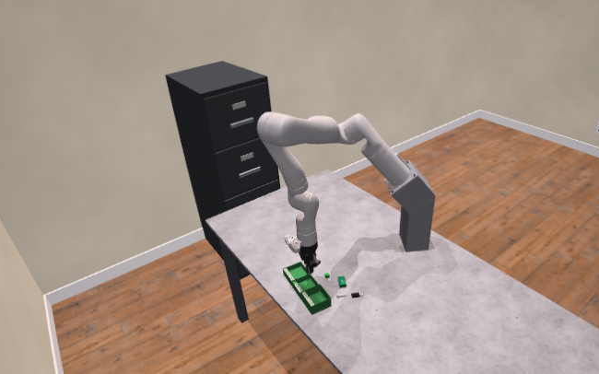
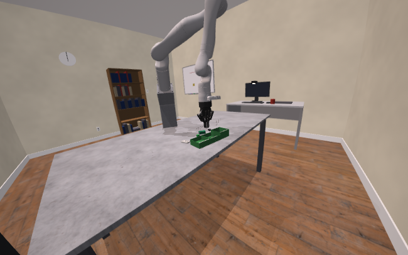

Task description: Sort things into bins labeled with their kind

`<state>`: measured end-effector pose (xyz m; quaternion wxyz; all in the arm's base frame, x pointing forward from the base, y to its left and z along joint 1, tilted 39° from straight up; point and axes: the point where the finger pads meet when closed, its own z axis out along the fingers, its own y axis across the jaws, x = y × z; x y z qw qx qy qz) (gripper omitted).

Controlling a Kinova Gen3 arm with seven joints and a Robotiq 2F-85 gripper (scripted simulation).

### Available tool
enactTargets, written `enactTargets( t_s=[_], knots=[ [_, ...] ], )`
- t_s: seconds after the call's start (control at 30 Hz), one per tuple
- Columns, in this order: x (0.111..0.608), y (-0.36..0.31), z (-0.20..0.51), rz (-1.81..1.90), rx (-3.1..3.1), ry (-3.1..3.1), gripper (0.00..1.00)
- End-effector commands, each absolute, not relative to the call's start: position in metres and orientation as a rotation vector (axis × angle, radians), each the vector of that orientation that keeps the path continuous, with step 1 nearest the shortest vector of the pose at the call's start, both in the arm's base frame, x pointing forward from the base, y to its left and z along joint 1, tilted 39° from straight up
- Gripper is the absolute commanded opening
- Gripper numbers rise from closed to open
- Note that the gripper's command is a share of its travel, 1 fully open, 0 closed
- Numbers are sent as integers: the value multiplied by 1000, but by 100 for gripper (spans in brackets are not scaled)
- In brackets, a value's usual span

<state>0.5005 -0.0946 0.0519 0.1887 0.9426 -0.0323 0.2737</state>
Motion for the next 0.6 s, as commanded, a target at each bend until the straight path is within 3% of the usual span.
enactTargets(
  t_s=[0.0,0.57],
  knots=[
    [501,-93,52,770,2651,-85,9],
    [521,-108,21,771,2651,-85,9]
  ],
)
